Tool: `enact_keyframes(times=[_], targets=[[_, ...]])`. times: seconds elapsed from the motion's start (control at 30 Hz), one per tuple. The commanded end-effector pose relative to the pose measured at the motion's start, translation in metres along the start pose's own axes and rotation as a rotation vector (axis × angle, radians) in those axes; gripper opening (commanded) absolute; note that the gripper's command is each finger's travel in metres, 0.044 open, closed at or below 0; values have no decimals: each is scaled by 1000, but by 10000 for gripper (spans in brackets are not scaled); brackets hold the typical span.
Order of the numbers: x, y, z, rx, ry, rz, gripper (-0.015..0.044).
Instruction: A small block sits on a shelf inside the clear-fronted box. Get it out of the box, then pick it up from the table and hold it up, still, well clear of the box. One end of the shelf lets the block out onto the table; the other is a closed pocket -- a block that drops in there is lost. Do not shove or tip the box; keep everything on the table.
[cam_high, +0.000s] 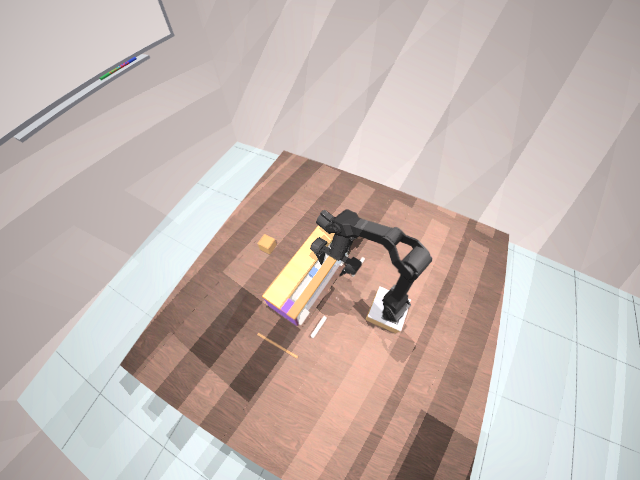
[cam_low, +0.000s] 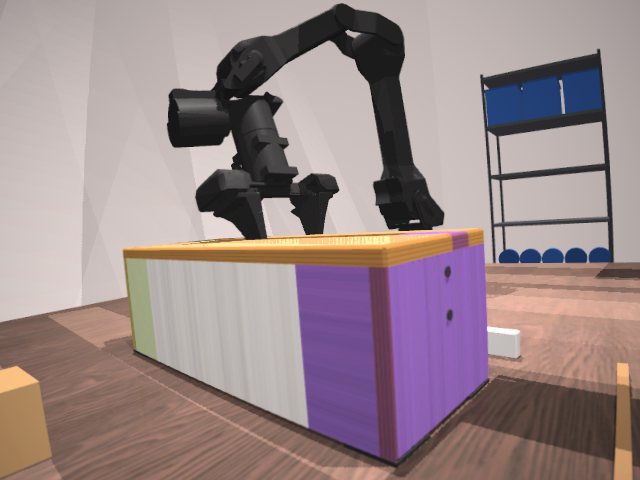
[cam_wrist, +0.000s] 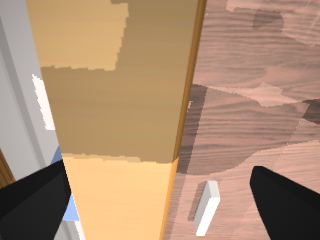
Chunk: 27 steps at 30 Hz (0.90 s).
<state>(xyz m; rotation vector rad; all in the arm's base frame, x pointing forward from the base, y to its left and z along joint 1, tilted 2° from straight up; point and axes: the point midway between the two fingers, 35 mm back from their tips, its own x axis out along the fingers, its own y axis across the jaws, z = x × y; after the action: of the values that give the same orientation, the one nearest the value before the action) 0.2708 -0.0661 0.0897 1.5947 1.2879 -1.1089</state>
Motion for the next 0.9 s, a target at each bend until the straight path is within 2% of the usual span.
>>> enact_keyframes(times=[0.0,0.33,0.47,0.87], targets=[[8,0,2,3,5,-4,400],[23,-2,7,3,5,-4,400],[17,-1,5,0,0,0,400],[28,-1,-21,1,3,-2,400]])
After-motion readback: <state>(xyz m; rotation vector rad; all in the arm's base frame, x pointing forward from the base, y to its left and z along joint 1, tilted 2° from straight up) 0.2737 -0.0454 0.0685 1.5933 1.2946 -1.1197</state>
